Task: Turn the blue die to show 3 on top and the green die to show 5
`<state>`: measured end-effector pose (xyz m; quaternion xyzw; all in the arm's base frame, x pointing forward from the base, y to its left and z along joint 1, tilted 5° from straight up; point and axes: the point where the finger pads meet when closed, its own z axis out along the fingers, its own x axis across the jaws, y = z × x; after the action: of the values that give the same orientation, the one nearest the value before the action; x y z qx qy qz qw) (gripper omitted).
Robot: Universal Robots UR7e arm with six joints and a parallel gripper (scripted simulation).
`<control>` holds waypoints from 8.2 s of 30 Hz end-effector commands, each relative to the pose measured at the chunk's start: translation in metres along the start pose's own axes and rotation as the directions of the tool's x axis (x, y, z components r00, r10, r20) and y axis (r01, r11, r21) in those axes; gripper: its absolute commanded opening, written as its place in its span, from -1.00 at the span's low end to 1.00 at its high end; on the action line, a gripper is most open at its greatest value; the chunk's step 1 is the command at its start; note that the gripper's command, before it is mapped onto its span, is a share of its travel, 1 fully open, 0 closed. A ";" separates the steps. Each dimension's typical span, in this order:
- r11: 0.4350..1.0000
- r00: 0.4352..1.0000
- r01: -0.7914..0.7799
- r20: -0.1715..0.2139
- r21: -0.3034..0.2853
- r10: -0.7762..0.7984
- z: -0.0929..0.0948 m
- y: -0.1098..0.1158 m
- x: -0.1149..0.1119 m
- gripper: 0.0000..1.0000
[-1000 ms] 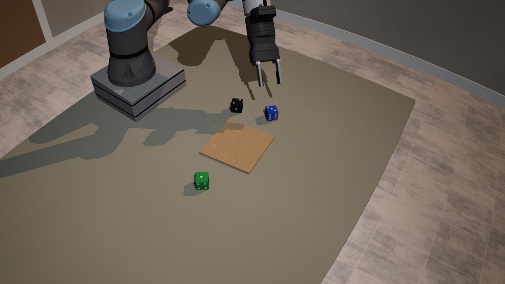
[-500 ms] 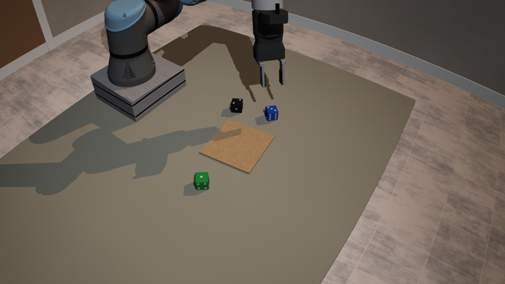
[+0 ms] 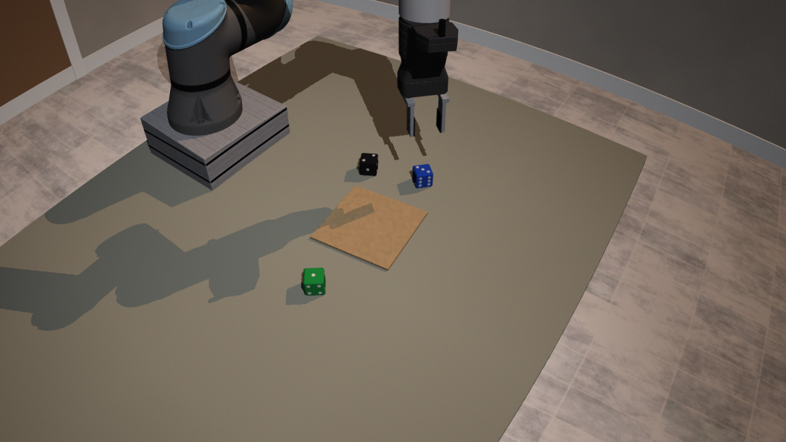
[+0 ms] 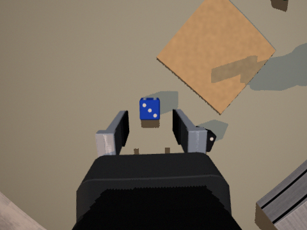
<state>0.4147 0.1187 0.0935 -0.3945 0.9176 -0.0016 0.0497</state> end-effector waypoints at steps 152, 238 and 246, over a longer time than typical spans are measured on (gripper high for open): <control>1.000 1.000 0.009 -0.010 -0.009 -0.010 0.080 0.013 0.002 0.74; 1.000 1.000 0.009 -0.010 -0.009 -0.010 0.116 0.013 0.002 0.14; 1.000 1.000 0.009 -0.010 -0.009 -0.010 0.116 0.013 0.002 0.14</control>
<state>0.4140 0.1306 -0.0228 -0.3990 0.9160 0.0003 0.0426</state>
